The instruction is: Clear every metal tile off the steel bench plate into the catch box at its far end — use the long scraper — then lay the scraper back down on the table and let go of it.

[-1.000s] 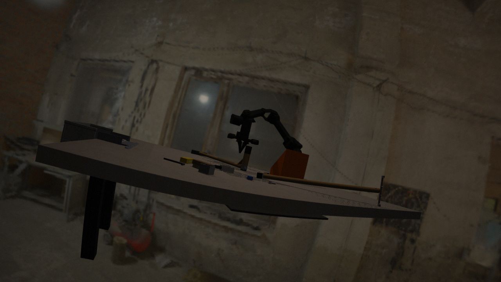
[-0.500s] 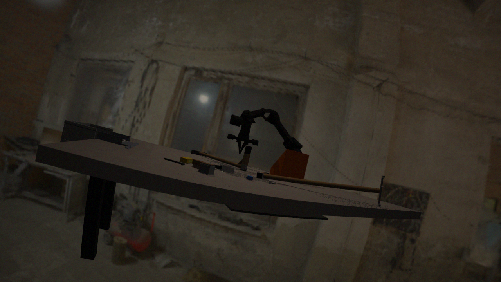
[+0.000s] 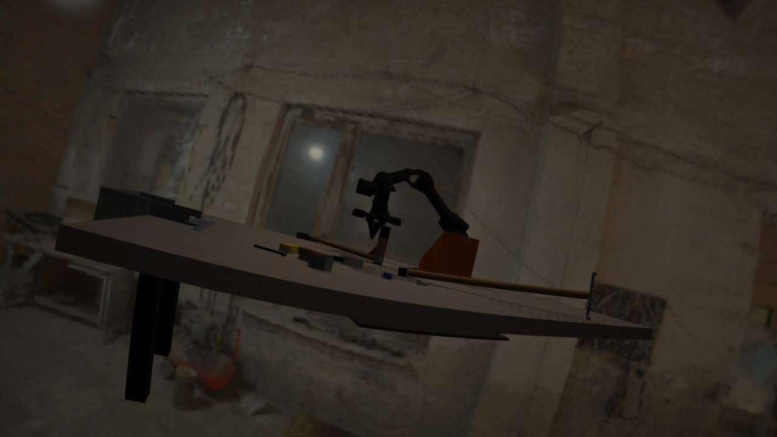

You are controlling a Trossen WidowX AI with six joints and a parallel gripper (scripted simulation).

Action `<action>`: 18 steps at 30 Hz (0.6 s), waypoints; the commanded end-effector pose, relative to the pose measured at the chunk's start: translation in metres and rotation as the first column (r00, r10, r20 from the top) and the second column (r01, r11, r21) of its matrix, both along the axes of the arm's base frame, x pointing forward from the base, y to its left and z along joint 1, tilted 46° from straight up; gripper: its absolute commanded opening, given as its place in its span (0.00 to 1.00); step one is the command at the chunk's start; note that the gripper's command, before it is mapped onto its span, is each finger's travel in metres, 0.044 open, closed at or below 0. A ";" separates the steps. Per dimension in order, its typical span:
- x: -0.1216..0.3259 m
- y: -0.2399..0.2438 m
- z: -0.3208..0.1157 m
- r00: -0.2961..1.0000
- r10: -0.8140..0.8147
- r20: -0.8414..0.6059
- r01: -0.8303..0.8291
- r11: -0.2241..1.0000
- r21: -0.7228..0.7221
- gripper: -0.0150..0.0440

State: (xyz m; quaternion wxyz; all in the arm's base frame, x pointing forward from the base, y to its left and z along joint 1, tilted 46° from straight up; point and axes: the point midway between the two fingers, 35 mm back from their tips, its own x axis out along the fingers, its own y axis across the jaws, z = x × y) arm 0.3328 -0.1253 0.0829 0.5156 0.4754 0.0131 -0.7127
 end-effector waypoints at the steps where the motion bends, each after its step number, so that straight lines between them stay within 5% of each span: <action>1: 0.000 0.000 -0.001 0.999 -0.027 0.028 0.027 1.000 -0.002 0.25; 18: -0.002 0.010 -0.014 0.989 -0.101 0.106 0.101 0.995 0.004 0.25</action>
